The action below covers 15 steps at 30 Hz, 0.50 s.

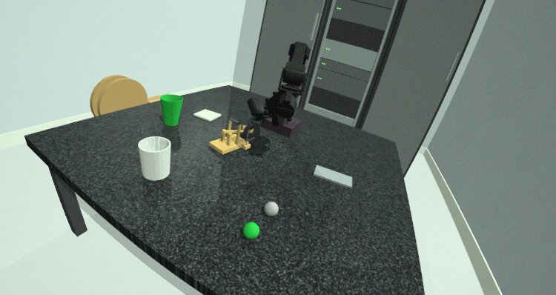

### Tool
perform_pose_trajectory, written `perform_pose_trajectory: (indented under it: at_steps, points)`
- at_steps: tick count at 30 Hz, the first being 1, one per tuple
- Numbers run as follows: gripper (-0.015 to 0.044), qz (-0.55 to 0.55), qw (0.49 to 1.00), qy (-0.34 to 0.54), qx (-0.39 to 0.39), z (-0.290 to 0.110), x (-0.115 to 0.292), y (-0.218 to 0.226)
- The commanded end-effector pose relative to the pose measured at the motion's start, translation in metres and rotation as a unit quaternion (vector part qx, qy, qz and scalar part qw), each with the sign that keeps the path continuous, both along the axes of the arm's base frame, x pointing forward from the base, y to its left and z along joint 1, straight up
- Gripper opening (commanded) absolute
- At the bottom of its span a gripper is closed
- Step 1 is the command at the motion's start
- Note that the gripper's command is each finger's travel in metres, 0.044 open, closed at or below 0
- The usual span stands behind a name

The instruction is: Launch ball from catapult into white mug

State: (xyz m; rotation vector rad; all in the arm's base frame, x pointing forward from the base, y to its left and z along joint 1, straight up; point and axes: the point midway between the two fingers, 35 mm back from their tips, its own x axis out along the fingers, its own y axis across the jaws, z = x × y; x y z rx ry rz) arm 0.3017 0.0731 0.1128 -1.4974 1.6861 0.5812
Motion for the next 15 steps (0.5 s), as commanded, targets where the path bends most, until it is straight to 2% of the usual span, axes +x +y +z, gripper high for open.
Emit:
perform_pose_trajectory:
  at_steps: [1,5,15]
  points:
    - [0.0000,0.041,0.998,0.039,-0.032,0.001,-0.016,-0.004]
    - [0.0000,0.077,0.992,0.075,-0.060,0.001,-0.029,-0.007]
    - [0.0000,0.079,0.992,0.077,-0.061,-0.006,-0.029,-0.007]
